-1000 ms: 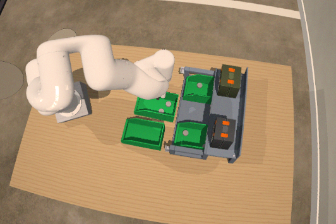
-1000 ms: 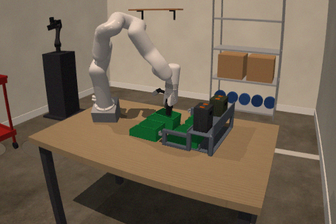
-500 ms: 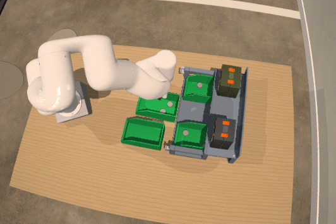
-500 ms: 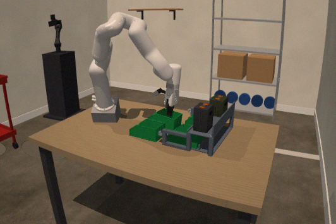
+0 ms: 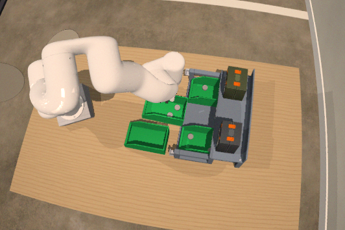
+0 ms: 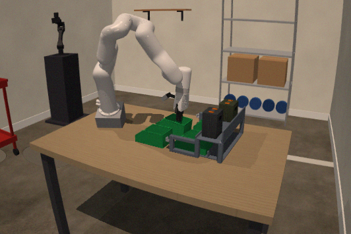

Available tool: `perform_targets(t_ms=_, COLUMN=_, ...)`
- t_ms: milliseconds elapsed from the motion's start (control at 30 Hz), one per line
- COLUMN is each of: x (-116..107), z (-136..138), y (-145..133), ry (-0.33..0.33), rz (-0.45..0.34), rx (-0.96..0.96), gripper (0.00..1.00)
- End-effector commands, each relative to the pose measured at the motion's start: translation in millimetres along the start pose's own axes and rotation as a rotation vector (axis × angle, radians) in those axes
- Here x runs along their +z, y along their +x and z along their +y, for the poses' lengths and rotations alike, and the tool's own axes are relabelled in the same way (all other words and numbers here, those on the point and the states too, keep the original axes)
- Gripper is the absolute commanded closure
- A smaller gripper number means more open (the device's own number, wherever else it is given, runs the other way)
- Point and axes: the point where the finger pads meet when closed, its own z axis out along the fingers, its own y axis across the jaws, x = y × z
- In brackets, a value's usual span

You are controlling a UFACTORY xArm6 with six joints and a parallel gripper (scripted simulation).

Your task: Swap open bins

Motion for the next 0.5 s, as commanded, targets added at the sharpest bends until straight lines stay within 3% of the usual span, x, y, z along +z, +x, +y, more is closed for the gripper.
perform_targets(t_ms=0, x=-2, z=1, y=-4, ry=-0.002, rz=-0.003, rx=0.0, gripper=1.0)
perform_targets(t_ms=467, x=-3, z=1, y=-19, ry=-0.002, rz=-0.003, rx=0.0, gripper=1.0)
